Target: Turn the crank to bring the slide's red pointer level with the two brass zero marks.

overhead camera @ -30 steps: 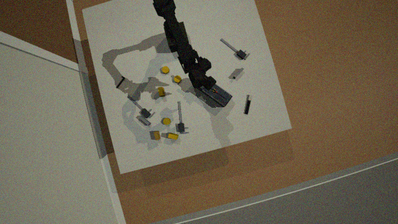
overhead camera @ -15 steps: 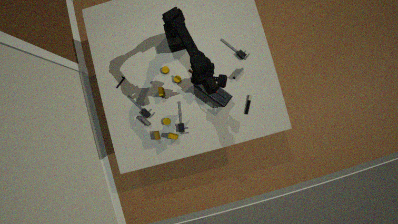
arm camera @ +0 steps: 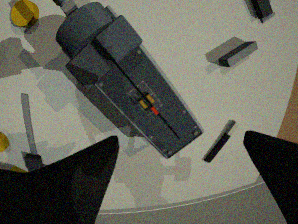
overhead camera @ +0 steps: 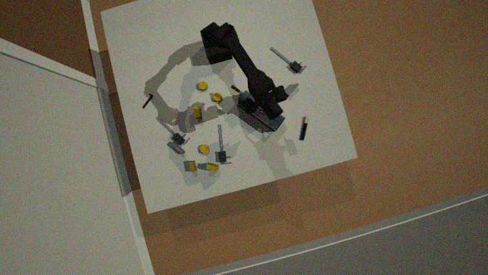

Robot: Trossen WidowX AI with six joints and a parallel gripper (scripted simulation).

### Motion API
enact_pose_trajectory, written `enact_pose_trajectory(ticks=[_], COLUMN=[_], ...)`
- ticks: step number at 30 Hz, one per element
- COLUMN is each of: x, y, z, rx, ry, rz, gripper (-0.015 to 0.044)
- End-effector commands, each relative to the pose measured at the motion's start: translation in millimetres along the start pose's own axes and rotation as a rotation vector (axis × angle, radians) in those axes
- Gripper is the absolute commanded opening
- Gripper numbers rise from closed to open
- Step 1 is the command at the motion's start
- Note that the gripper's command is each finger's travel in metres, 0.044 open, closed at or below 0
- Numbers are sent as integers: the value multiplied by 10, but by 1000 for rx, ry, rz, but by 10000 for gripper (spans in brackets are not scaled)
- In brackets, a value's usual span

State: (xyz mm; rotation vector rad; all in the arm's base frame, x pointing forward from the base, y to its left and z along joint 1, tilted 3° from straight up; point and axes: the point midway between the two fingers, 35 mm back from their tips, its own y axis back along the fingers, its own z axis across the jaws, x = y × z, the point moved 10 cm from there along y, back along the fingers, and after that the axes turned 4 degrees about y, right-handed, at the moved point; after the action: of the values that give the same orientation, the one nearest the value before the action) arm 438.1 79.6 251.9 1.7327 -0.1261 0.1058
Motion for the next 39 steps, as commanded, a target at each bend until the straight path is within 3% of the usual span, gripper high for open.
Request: enact_pose_trajectory(ticks=[1, 9, 30, 39], x=[26, 33, 35, 85], y=[-76, -708, -701, -349], z=[-22, -41, -42, -120], rx=[-15, -42, -42, -39], ry=[67, 280, 280, 276], rz=[-13, -55, -55, -56], gripper=[440, 440, 440, 440])
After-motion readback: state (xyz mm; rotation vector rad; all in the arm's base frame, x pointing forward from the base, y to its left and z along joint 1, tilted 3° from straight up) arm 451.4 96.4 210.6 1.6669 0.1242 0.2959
